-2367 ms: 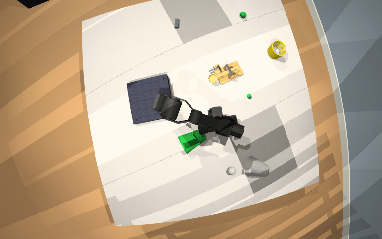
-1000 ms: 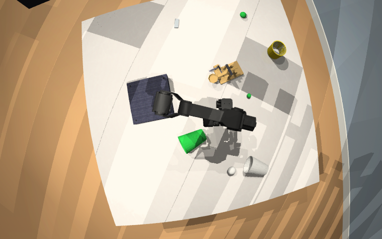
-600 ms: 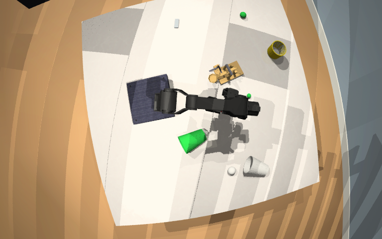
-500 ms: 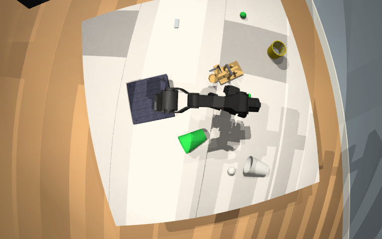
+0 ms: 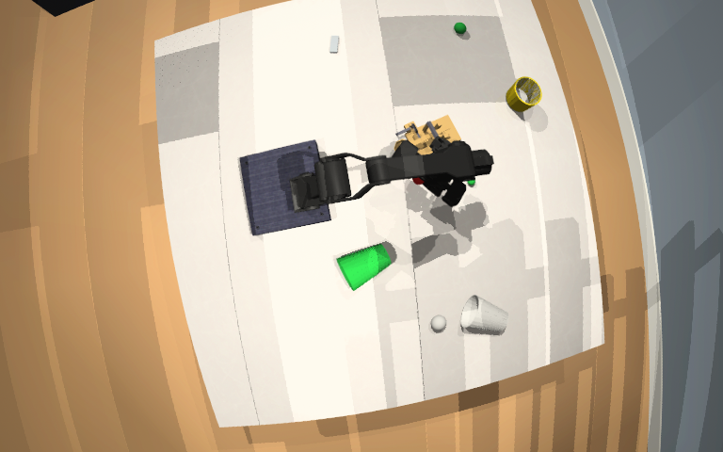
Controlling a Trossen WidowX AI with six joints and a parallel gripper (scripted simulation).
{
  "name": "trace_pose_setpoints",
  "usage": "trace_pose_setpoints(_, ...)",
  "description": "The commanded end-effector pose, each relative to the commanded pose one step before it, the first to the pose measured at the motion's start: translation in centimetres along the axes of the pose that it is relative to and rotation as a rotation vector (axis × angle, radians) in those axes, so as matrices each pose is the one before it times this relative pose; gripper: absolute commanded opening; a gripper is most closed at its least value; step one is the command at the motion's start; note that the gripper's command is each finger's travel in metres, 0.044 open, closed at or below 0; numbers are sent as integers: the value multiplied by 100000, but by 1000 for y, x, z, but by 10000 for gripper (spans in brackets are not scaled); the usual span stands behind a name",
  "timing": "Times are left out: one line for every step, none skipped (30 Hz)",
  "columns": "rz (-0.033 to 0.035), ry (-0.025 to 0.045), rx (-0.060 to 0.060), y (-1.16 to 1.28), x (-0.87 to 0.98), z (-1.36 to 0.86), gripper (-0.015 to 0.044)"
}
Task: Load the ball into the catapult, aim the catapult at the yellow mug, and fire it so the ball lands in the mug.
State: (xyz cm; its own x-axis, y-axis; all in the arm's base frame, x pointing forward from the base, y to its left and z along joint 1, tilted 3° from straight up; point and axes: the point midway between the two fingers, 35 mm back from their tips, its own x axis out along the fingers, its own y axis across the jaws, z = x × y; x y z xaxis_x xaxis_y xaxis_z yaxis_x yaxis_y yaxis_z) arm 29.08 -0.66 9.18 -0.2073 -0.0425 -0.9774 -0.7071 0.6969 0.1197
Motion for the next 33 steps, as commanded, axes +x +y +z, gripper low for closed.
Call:
trace_pose_setpoints(1686,2949,9817,1262,463,1394,0)
trace_pose_setpoints(131,629,2177,307,68,248,0)
trace_pose_setpoints(103,638,2179,315,68,237,0)
trace_pose_setpoints(74,646,2182,323,69,226,0)
trace_pose_setpoints(45,653,2184,330,69,215,0)
trace_pose_setpoints(16,659,2187,337,69,203,0)
trace_pose_setpoints(-14,664,2189,344,69,191,0)
trace_pose_setpoints(-44,667,2192,350,69,179,0)
trace_pose_setpoints(-58,677,2166,364,73,170,0)
trace_pose_setpoints(-89,678,2169,369,74,157,0)
trace_pose_setpoints(-120,678,2172,374,74,144,0)
trace_pose_setpoints(-151,677,2175,378,74,131,0)
trace_pose_setpoints(-182,675,2178,382,74,118,0)
trace_pose_setpoints(-213,671,2181,386,75,105,0)
trace_pose_setpoints(-244,665,2184,389,75,91,0)
trace_pose_setpoints(-288,646,2217,383,71,77,0)
trace_pose_setpoints(-326,629,2238,379,68,64,0)
trace_pose_setpoints(-363,610,2259,375,65,50,0)
trace_pose_setpoints(-312,470,1809,315,52,25,0)
trace_pose_setpoints(-306,430,1685,293,49,15,0)
trace_pose_setpoints(-231,306,1218,212,35,6,0)
trace_pose_setpoints(-142,181,731,127,21,1,0)
trace_pose_setpoints(-48,60,244,42,7,0,0)
trace_pose_setpoints(0,0,0,0,0,0,0)
trace_pose_setpoints(0,0,0,0,0,0,0)
trace_pose_setpoints(0,0,0,0,0,0,0)
trace_pose_setpoints(0,0,0,0,0,0,0)
trace_pose_setpoints(0,0,0,0,78,31,0)
trace_pose_setpoints(-1,0,0,0,169,66,0)
trace_pose_setpoints(-1,0,0,0,211,81,0)
trace_pose_setpoints(-1,0,0,-1,271,102,0)
trace_pose_setpoints(-1,1,0,-1,336,122,0)
trace_pose_setpoints(-1,0,0,-3,253,100,0)
